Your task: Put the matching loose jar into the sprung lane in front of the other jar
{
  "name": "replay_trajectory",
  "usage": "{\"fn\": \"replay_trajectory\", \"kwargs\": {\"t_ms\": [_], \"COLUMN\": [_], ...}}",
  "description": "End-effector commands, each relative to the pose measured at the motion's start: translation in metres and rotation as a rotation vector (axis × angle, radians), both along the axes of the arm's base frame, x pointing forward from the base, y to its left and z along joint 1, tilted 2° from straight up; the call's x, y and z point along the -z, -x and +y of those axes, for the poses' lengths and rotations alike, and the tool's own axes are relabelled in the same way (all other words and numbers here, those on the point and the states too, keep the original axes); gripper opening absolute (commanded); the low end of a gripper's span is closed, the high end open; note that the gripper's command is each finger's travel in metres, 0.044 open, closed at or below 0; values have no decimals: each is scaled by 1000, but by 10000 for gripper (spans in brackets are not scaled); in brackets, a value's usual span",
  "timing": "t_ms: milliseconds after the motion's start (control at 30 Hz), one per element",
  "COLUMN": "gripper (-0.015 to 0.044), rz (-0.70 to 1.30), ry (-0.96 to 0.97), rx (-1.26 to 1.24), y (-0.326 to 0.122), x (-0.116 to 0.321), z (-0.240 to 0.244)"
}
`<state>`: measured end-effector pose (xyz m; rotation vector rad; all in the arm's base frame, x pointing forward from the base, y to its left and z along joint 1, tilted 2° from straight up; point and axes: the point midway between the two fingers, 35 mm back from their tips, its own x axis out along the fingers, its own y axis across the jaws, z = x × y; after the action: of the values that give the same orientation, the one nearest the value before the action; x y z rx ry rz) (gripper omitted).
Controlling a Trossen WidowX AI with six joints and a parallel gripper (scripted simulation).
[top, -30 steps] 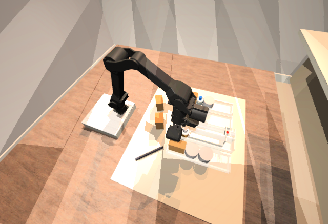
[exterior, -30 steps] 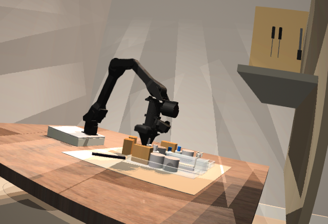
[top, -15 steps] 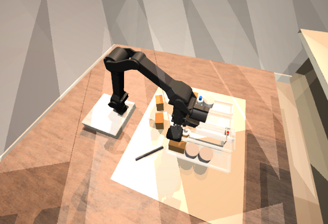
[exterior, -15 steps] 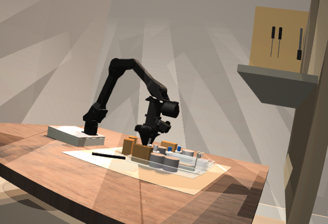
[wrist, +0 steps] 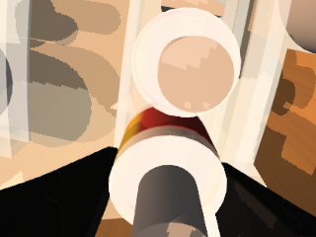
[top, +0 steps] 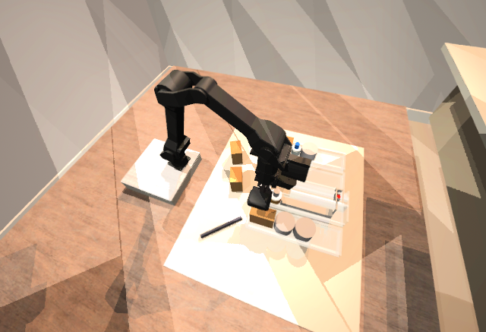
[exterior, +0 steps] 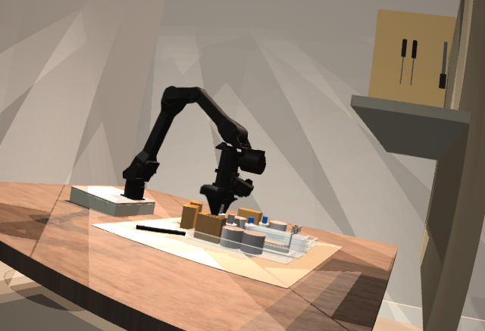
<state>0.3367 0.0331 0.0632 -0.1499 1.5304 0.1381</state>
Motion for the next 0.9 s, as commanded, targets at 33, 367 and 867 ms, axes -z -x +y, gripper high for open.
{"fn": "replay_trajectory", "kwargs": {"t_ms": [33,367,867], "gripper": [0,0,0], "rz": [-29,-29,-29], "ry": [-1,-1,-1], "rx": [4,4,4], "y": [-8,-8,-8], "x": [-3,1,7], "z": [0,0,0]}}
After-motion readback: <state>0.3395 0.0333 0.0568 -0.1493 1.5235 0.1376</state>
